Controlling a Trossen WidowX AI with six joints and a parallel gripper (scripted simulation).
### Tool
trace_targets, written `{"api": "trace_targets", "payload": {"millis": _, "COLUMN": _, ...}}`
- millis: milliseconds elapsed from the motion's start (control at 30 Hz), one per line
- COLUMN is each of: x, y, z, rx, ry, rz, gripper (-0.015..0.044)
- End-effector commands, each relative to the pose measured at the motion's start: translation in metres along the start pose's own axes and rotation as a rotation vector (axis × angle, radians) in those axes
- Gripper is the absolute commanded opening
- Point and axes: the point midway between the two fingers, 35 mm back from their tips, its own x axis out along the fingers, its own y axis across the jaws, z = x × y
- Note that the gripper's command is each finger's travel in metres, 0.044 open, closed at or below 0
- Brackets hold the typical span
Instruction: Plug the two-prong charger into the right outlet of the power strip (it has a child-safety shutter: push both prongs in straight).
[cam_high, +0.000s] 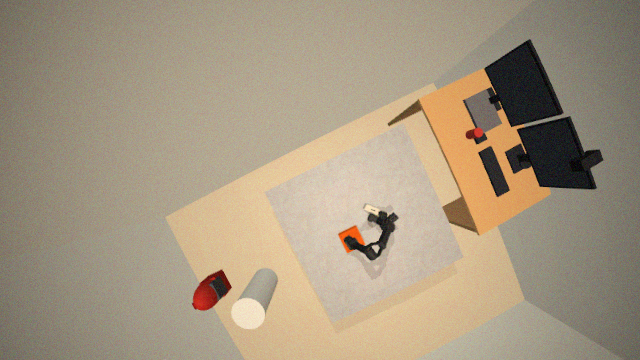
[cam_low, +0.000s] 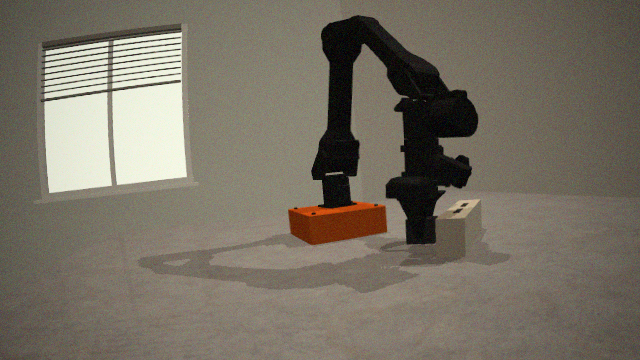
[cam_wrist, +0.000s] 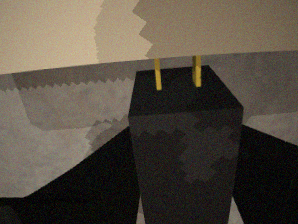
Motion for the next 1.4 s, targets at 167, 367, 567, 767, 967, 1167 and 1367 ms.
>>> {"api": "trace_targets", "payload": {"millis": 167, "x": -0.0013, "y": -0.001, "z": 0.0, "rx": 0.007, "ry": -0.002, "rz": -0.003, "gripper": 0.0}}
{"api": "trace_targets", "payload": {"millis": 367, "x": -0.0013, "y": -0.001, "z": 0.0006, "rx": 0.007, "ry": -0.002, "rz": -0.003, "gripper": 0.0}}
{"api": "trace_targets", "payload": {"millis": 567, "x": -0.0013, "y": -0.0008, "z": 0.0026, "rx": 0.007, "ry": -0.002, "rz": -0.003, "gripper": 0.0}}
{"api": "trace_targets", "payload": {"millis": 767, "x": -0.0015, "y": -0.0009, "z": 0.004, "rx": 0.007, "ry": -0.002, "rz": -0.003, "gripper": 0.0}}
{"api": "trace_targets", "payload": {"millis": 967, "x": -0.0018, "y": -0.001, "z": 0.0053, "rx": 0.007, "ry": -0.002, "rz": -0.003, "gripper": 0.0}}
{"api": "trace_targets", "payload": {"millis": 1167, "x": -0.0018, "y": -0.0012, "z": 0.0066, "rx": 0.007, "ry": -0.002, "rz": -0.003, "gripper": 0.0}}
{"api": "trace_targets", "payload": {"millis": 1367, "x": -0.0018, "y": -0.0012, "z": 0.0079, "rx": 0.007, "ry": -0.002, "rz": -0.003, "gripper": 0.0}}
